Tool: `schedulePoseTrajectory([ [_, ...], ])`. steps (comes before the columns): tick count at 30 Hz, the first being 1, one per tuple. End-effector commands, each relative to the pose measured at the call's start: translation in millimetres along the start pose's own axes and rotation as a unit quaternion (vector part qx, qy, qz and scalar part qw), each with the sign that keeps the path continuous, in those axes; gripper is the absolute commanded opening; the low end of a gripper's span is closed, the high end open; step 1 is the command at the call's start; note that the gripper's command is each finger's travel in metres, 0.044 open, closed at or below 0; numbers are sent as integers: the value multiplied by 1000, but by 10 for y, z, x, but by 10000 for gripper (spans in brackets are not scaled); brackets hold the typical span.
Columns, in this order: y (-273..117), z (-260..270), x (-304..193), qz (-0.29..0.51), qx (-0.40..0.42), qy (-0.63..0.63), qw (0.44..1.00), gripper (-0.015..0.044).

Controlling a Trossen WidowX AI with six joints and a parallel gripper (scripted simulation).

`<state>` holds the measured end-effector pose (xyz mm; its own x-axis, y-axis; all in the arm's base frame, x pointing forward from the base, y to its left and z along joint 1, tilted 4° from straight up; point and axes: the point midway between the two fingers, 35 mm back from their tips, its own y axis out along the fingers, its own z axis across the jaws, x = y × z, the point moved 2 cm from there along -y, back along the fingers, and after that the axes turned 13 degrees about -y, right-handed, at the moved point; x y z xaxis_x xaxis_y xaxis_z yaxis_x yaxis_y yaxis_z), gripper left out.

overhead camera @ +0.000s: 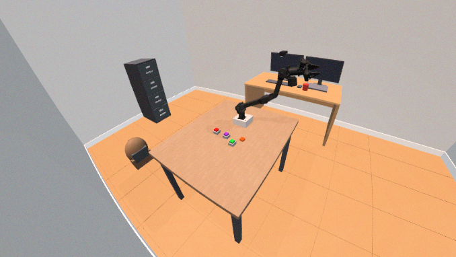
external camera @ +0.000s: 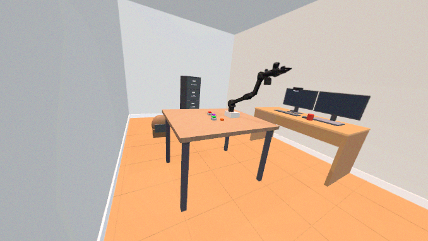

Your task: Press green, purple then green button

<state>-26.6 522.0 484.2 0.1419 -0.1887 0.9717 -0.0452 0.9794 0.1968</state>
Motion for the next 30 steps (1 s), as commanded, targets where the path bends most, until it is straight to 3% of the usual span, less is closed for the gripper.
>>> schedulePoseTrajectory([
  [1, -27, 52, 69, -10, 6, 8, 1000, 400],
  [3, -269, 413, 572, -82, 50, 72, 993, 400],
  [9, -619, 745, 1100, -153, 106, 143, 972, 400],
  [15, -1301, 1106, 1849, -248, 200, 255, 913, 400],
  [23, -2485, 1253, 2733, -348, 344, 402, 774, 400],
  [30, -3597, 1006, 3269, -402, 467, 504, 605, 400],
])
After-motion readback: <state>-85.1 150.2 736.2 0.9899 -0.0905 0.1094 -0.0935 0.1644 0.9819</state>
